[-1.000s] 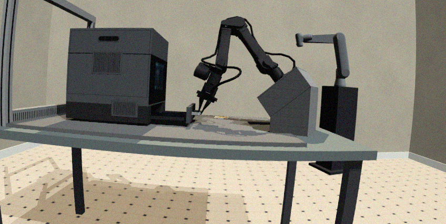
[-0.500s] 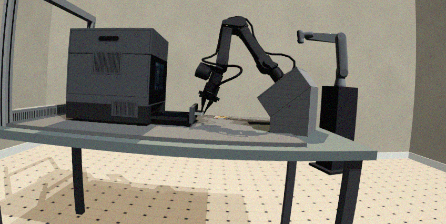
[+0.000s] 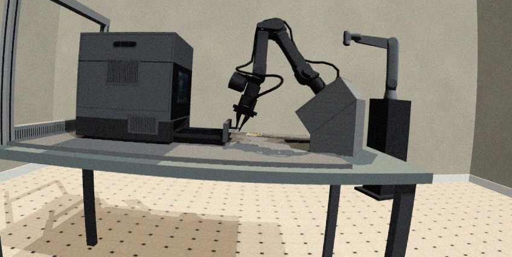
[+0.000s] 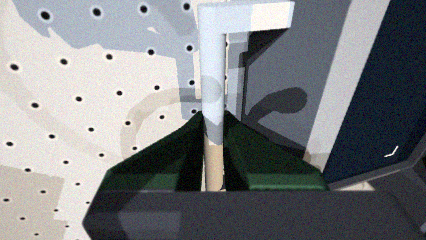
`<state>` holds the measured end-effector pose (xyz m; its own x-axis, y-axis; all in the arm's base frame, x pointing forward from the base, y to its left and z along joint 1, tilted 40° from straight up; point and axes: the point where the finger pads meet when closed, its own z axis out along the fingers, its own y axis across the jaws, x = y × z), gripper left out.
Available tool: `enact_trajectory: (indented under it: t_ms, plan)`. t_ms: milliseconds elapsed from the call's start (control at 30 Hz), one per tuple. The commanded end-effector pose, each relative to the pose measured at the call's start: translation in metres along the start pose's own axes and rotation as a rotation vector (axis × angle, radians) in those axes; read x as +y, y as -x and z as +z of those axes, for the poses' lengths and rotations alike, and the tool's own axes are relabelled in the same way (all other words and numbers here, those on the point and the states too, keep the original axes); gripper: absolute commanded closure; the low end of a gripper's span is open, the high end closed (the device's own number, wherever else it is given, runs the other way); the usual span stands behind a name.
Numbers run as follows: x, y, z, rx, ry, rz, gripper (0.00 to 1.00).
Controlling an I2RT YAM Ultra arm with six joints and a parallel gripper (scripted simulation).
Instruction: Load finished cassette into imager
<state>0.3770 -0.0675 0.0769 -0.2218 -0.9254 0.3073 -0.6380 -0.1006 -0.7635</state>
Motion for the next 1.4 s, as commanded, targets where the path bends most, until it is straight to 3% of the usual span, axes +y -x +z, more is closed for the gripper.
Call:
enact_trajectory:
  t_ms: [0, 300, 1367]
  plan:
    - [0.019, 0.002, -0.008, 0.005, 0.046, -0.008, 1.0]
    - [0.03, 0.002, -0.011, 0.005, 0.047, -0.008, 1.0]
    - [0.031, 0.002, -0.011, 0.005, 0.047, -0.008, 1.0]
